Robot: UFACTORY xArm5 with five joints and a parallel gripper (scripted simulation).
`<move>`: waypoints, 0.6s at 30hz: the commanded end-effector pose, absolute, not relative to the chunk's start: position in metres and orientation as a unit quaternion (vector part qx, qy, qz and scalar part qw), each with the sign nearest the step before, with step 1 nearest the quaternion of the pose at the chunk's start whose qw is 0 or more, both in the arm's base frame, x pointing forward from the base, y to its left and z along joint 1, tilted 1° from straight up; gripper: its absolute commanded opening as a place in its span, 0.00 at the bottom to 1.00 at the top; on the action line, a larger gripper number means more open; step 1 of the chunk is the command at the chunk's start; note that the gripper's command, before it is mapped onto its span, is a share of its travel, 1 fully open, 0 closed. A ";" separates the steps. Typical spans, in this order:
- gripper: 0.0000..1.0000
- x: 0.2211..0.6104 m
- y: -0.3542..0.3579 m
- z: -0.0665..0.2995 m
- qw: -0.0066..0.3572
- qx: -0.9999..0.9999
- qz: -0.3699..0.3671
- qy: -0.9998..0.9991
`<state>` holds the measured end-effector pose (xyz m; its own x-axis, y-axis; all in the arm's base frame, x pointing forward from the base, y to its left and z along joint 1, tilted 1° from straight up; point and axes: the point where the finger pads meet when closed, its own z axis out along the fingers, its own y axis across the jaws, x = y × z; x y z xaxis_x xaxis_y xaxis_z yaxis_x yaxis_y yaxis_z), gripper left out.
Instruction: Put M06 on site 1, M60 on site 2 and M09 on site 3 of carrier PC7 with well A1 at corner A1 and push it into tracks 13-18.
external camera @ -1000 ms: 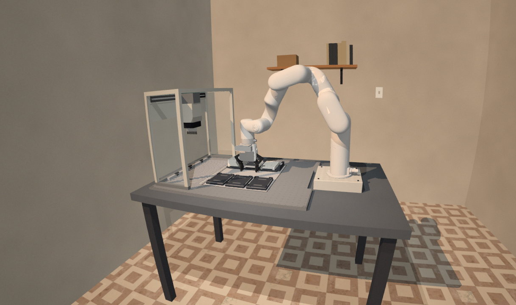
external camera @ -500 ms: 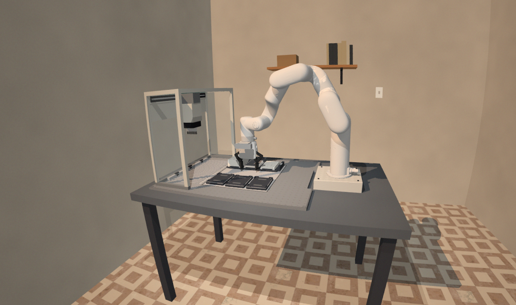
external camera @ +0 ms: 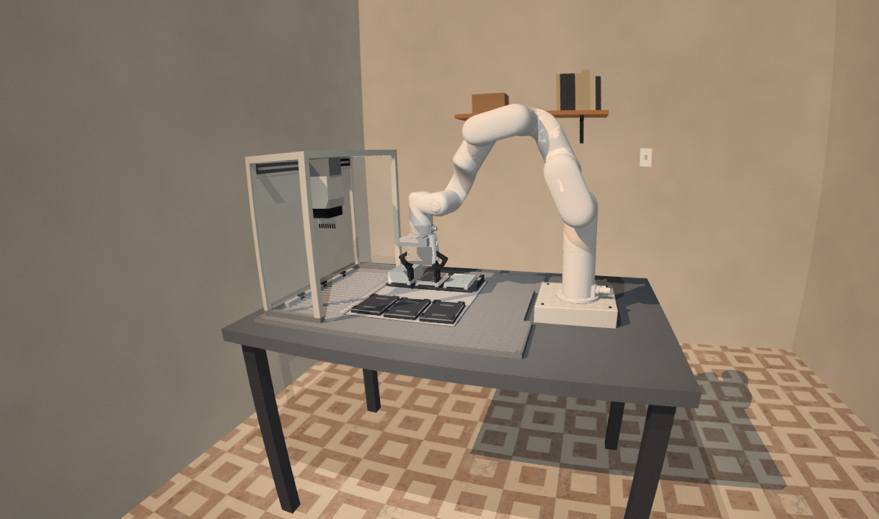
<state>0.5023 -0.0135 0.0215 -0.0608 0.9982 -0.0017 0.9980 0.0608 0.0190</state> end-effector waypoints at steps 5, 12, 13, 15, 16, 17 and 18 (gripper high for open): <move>1.00 0.503 -0.014 0.037 0.008 0.685 0.009 0.728; 1.00 0.503 -0.014 0.045 0.008 0.685 0.009 0.728; 1.00 0.503 -0.014 0.047 0.008 0.685 0.009 0.728; 1.00 0.503 -0.014 0.050 0.008 0.685 0.009 0.728; 1.00 0.503 -0.014 0.052 0.008 0.685 0.009 0.728; 1.00 0.503 -0.014 0.053 0.008 0.685 0.009 0.728; 1.00 0.503 -0.014 0.055 0.008 0.685 0.009 0.728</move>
